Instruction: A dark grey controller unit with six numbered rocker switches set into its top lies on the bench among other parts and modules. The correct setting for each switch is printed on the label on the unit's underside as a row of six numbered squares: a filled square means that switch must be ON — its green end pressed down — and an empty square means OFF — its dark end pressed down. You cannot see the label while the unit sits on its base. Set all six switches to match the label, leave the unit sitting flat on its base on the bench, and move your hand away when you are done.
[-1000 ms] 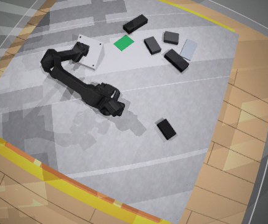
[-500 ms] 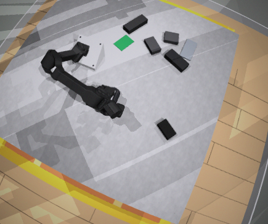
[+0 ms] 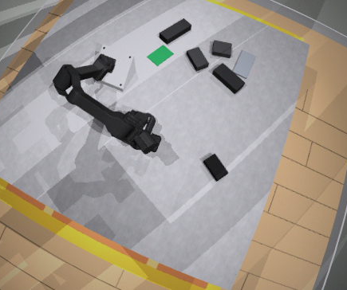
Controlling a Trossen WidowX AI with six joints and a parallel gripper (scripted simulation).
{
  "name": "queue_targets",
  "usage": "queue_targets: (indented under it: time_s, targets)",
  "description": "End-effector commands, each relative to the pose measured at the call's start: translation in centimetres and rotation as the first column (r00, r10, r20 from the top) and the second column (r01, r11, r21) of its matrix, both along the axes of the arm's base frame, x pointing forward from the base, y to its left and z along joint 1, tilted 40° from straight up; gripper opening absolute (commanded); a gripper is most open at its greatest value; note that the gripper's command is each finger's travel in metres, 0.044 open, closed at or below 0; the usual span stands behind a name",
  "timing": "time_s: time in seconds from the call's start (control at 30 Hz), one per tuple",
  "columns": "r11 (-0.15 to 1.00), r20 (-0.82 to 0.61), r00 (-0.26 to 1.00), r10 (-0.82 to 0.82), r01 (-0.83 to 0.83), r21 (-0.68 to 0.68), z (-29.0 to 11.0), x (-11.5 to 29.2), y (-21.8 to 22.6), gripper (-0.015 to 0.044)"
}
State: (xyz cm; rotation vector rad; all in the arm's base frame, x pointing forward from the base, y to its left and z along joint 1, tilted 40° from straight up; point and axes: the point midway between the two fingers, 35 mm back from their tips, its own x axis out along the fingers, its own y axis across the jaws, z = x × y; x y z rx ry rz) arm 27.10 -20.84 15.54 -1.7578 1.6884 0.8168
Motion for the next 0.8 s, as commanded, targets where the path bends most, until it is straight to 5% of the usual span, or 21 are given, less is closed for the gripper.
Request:
queue_targets:
  time_s: [0.0, 0.77]
  targets:
    - [1.000, -0.004, 1.000, 0.004, -0.004, 0.004, -0.2, 0.0, 0.0, 0.0326]
    - [1.000, -0.004, 1.000, 0.004, -0.004, 0.005, 0.5, 0.0, 1.1, 0.0336]
